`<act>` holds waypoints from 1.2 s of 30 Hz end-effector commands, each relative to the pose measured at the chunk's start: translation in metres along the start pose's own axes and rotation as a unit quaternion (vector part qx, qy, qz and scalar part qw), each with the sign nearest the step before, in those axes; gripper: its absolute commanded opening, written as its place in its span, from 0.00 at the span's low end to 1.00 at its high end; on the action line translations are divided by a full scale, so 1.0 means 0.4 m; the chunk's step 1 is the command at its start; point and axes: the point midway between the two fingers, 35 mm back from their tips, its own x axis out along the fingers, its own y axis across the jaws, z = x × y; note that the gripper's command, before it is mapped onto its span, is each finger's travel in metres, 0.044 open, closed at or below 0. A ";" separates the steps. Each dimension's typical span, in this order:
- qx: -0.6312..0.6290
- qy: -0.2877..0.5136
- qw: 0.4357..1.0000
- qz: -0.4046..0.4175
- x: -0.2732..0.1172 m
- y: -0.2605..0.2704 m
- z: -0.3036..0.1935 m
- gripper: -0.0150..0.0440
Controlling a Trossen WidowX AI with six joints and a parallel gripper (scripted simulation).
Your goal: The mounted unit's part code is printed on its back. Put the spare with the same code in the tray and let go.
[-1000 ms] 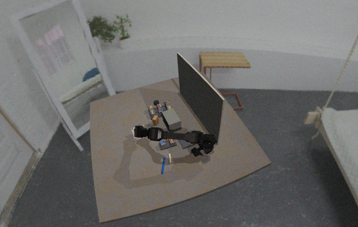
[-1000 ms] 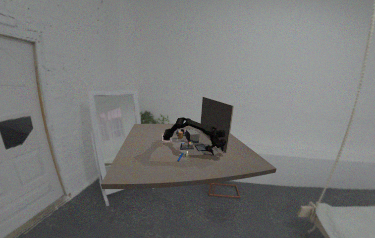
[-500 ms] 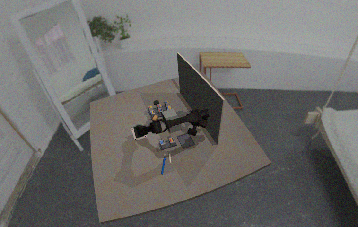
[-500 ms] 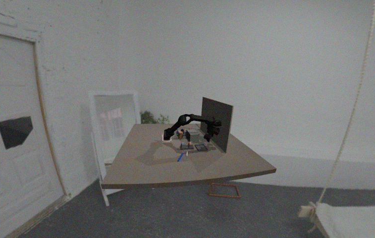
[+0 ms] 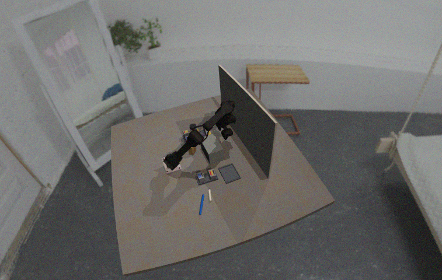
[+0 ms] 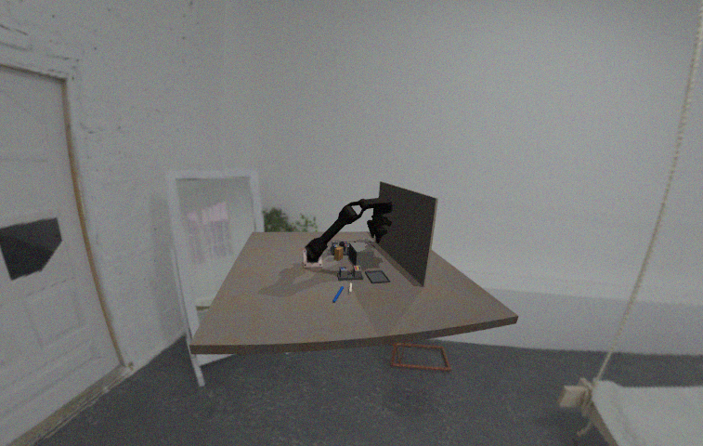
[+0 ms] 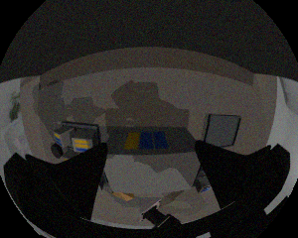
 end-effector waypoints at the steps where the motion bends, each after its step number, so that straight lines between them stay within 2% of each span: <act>1: -0.013 -0.001 1.000 -0.021 -0.007 0.001 -0.003 1.00; 14: -0.013 -0.001 1.000 -0.021 -0.007 0.001 -0.003 1.00; 16: -0.054 -0.001 0.998 -0.020 -0.009 0.028 -0.002 1.00; 18: -0.167 -0.001 0.986 -0.017 -0.011 0.102 -0.005 1.00; 21: -0.346 0.000 0.938 -0.015 -0.012 0.223 -0.021 1.00; 26: -0.512 0.000 0.859 -0.015 -0.007 0.343 -0.051 1.00; 34: -0.721 0.005 0.692 -0.017 0.013 0.509 -0.120 1.00; 36: -0.732 0.005 0.681 -0.018 0.014 0.517 -0.125 1.00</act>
